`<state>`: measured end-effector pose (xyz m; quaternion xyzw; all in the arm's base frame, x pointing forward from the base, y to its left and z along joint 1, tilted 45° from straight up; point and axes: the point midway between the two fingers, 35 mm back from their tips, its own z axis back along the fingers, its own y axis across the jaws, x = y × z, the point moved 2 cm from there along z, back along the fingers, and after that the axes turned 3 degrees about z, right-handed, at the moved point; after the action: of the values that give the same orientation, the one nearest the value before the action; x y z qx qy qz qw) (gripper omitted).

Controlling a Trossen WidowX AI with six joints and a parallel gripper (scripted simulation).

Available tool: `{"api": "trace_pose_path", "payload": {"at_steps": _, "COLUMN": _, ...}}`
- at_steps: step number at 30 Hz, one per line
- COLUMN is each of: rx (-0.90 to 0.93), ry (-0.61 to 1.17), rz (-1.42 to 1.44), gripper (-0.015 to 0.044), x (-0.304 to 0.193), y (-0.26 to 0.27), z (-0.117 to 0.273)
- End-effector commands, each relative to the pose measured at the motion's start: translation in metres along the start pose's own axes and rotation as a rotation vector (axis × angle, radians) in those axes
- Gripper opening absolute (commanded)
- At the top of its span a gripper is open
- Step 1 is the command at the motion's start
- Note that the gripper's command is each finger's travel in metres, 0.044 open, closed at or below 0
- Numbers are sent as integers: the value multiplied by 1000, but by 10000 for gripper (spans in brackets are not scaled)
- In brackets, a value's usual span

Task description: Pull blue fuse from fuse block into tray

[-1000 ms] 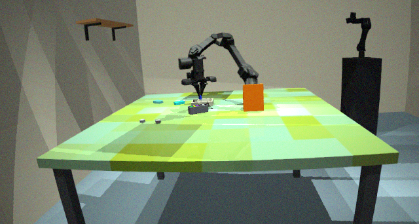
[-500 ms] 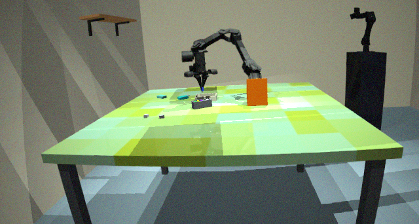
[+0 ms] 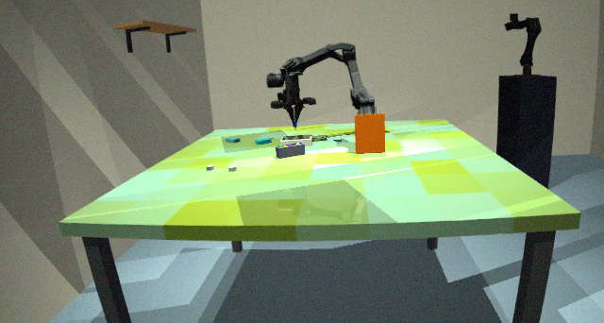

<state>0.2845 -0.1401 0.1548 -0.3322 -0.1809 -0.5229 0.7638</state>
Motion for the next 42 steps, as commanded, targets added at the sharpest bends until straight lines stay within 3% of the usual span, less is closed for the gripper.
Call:
{"api": "trace_pose_path", "payload": {"at_steps": 1, "rx": -5, "ry": -1, "rz": 12, "gripper": 0, "x": 4, "y": -4, "z": 0}}
{"api": "trace_pose_path", "payload": {"at_steps": 30, "rx": -5, "ry": -3, "rz": 11, "gripper": 0, "x": 4, "y": -5, "z": -40}}
{"api": "trace_pose_path", "payload": {"at_steps": 42, "rx": -5, "ry": -7, "rz": 6, "gripper": 315, "x": 5, "y": -4, "z": -37}}
